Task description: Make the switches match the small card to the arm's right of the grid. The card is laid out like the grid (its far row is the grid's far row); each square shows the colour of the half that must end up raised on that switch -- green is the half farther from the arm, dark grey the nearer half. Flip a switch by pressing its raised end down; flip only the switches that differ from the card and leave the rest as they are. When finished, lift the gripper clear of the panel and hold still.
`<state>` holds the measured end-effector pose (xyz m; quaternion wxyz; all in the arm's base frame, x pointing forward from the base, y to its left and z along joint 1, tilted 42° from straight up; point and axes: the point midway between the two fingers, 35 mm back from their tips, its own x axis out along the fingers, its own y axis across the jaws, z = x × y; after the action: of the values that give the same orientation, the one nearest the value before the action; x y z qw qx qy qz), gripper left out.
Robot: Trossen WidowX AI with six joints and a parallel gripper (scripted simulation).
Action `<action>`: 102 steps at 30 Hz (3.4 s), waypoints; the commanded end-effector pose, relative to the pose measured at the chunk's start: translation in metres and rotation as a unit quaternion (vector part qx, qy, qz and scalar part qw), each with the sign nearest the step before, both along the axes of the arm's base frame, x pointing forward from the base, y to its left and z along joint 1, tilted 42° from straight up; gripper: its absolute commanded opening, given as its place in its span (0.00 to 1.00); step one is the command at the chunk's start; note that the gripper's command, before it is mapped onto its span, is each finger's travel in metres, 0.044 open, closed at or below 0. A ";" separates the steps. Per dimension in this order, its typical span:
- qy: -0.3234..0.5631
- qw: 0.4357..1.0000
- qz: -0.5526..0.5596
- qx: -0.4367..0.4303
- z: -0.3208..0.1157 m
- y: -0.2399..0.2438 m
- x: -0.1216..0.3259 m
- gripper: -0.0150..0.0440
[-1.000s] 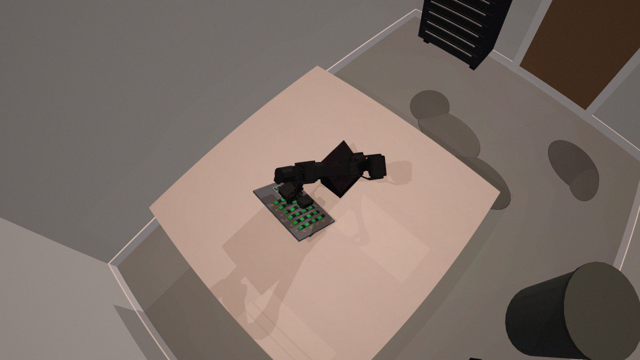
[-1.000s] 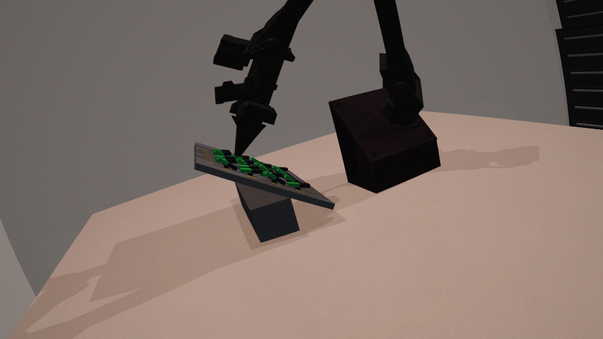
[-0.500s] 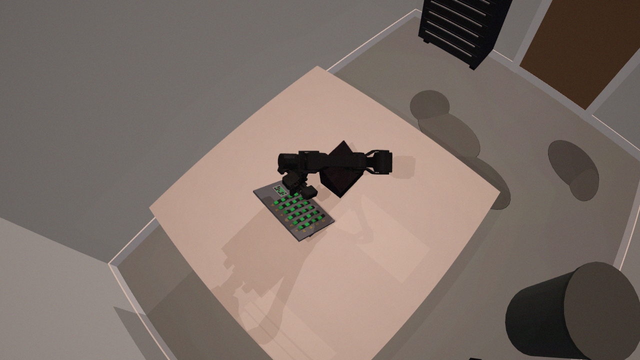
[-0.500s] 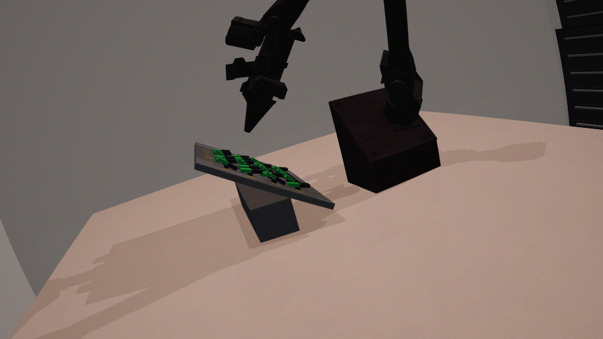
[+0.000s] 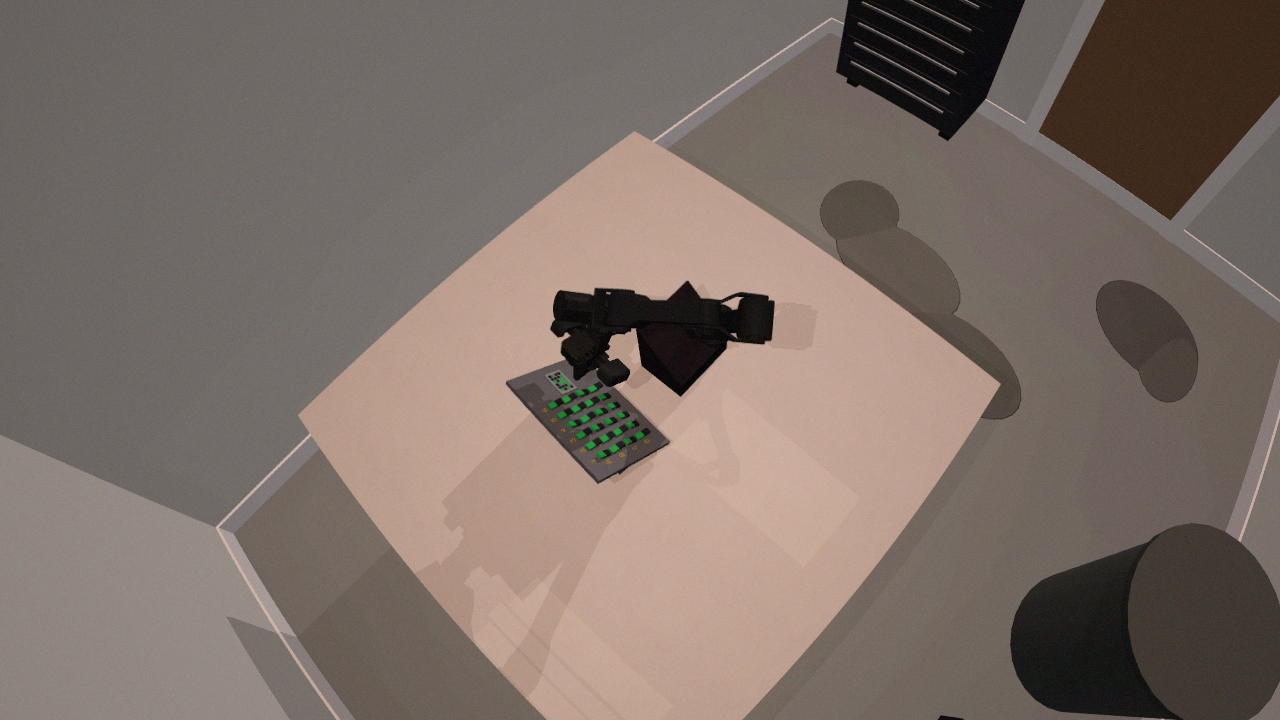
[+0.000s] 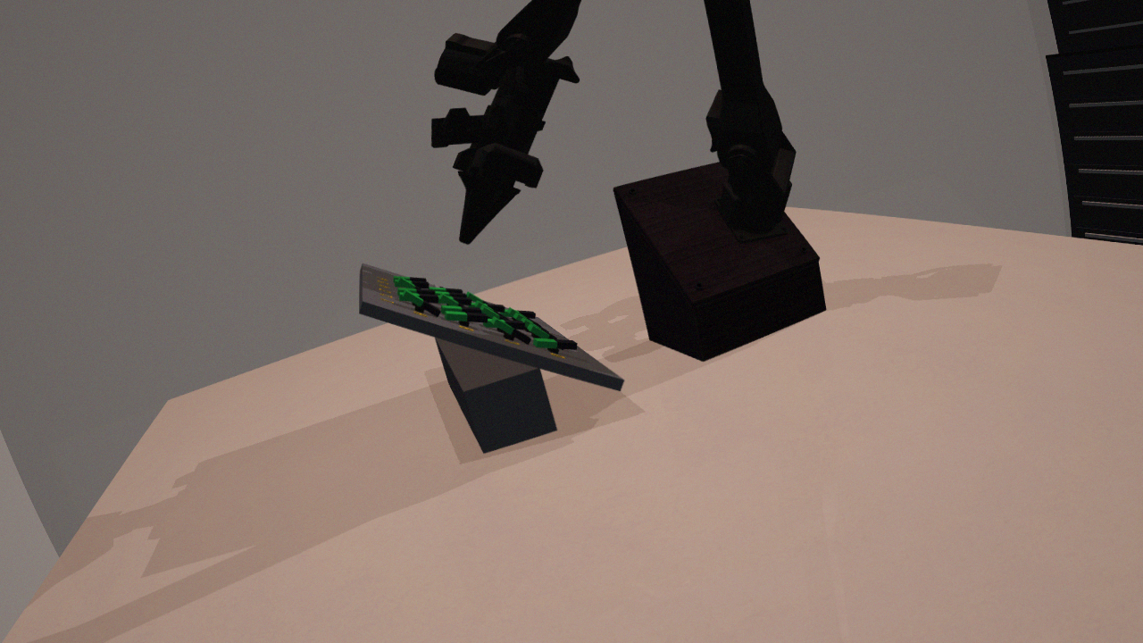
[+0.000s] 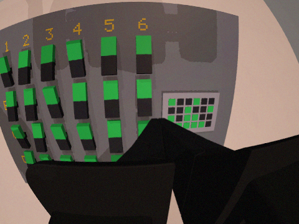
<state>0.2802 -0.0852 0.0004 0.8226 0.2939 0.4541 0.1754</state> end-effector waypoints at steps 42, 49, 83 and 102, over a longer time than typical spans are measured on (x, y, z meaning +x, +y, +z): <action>-0.001 1.000 0.001 0.011 -0.029 0.031 0.018 0.25; -0.001 1.000 0.001 0.011 -0.029 0.032 0.019 0.25; -0.002 1.000 0.001 0.011 -0.032 0.034 0.021 0.25; 0.011 1.000 0.009 0.009 0.001 0.002 -0.030 0.25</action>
<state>0.2576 -0.0854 0.0036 0.8137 0.2996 0.4631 0.1836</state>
